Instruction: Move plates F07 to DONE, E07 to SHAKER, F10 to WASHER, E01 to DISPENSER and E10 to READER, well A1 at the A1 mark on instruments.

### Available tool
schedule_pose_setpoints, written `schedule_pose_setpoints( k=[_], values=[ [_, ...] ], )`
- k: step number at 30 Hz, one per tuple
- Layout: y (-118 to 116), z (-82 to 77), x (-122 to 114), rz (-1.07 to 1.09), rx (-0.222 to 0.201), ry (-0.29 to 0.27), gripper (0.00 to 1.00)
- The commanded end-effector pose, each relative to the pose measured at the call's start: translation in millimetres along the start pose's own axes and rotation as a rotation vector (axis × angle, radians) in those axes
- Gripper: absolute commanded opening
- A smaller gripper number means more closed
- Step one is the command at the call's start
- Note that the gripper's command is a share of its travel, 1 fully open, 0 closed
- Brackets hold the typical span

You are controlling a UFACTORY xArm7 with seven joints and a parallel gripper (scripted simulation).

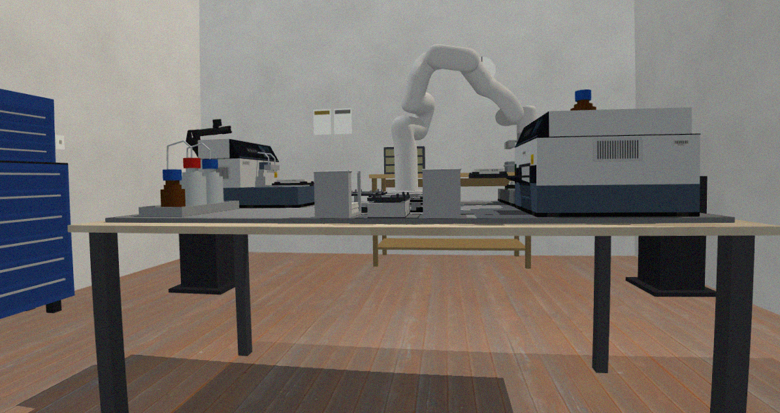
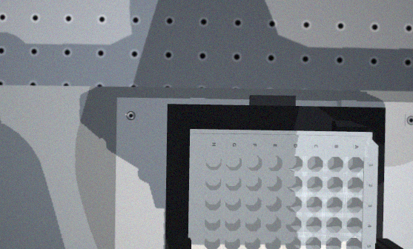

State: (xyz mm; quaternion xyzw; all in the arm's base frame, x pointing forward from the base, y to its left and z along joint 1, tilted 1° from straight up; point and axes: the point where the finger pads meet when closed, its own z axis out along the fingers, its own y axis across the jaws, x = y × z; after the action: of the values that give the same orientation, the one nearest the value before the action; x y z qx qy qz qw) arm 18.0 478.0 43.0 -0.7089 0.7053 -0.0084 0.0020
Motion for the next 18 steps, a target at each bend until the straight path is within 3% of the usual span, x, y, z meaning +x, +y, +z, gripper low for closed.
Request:
schedule_pose_setpoints(
  k=[1,18],
  values=[
    [0.0,-2.8,-2.1,0.000,0.000,-0.006,0.00],
    [0.0,-7.8,-2.1,0.000,0.000,-0.006,0.00]
  ],
)
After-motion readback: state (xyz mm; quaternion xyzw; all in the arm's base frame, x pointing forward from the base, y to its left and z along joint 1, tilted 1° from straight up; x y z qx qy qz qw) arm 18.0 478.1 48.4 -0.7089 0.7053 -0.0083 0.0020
